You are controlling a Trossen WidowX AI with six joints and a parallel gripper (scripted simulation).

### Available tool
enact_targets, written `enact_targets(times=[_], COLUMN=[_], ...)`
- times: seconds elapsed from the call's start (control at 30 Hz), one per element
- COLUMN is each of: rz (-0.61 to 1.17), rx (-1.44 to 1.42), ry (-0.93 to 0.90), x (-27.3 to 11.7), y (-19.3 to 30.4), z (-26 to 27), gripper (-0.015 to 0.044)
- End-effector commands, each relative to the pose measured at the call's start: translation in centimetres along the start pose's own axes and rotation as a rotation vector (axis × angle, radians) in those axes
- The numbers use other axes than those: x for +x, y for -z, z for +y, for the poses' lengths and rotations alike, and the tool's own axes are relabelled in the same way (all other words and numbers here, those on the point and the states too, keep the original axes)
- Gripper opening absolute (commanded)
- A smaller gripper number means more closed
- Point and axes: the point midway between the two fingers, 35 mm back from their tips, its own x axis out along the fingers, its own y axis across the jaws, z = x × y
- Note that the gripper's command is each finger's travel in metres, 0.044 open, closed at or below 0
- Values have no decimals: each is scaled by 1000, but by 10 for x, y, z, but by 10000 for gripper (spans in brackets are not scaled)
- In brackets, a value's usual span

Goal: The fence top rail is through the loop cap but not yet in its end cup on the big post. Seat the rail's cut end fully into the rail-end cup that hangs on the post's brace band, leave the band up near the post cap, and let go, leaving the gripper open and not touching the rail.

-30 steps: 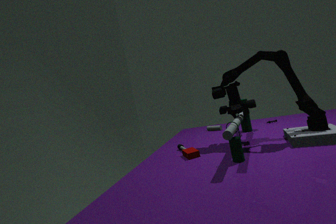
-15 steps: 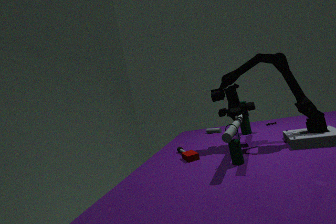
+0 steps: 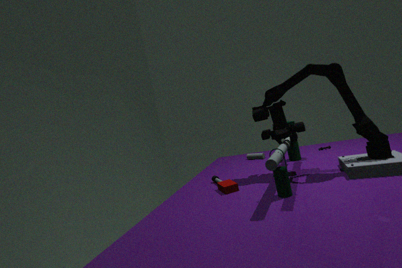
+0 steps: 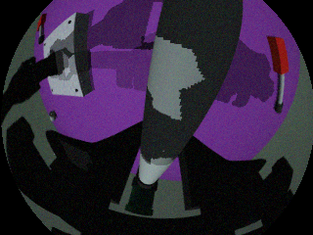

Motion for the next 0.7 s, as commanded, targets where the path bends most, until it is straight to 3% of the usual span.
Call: enact_targets(times=[0.0,0.67], rz=[-1,-3], rx=[1,1], ry=[2,3], x=[-2,-5], y=[-5,-16], z=[-1,-5], gripper=[0,0])
